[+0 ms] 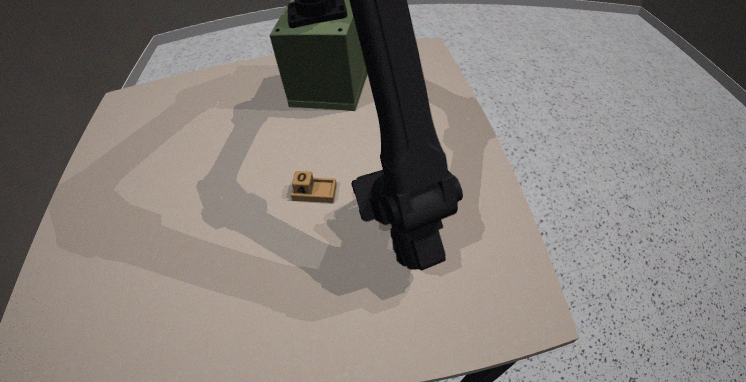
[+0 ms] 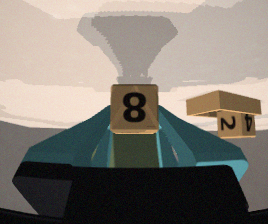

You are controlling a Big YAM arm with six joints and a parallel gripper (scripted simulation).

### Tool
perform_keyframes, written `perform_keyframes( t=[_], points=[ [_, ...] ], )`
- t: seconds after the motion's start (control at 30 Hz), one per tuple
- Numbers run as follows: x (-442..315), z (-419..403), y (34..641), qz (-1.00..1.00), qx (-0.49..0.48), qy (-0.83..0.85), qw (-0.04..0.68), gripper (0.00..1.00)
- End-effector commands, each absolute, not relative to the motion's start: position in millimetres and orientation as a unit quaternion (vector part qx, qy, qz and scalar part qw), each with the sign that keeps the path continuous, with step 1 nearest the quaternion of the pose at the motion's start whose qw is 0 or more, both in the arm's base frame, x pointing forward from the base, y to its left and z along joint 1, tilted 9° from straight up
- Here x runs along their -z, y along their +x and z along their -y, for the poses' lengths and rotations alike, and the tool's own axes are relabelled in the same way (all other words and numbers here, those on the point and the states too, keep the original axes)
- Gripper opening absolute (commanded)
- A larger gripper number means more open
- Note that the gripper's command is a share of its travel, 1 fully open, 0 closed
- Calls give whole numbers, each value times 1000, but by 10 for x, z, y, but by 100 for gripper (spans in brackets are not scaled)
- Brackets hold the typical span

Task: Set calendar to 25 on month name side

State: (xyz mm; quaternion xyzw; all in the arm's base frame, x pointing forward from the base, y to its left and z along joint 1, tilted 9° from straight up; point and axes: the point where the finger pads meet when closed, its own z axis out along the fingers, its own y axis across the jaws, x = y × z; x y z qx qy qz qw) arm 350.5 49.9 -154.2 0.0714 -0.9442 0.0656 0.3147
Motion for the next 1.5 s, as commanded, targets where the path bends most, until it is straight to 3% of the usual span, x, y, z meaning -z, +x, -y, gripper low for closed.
perform_keyframes(
  t=[0.0, 1.47],
  points=[
    [1595, -463, 3582, 946, -63, 71, 309, 28],
    [1644, -461, 3601, 947, -63, 71, 308, 28]
  ],
)
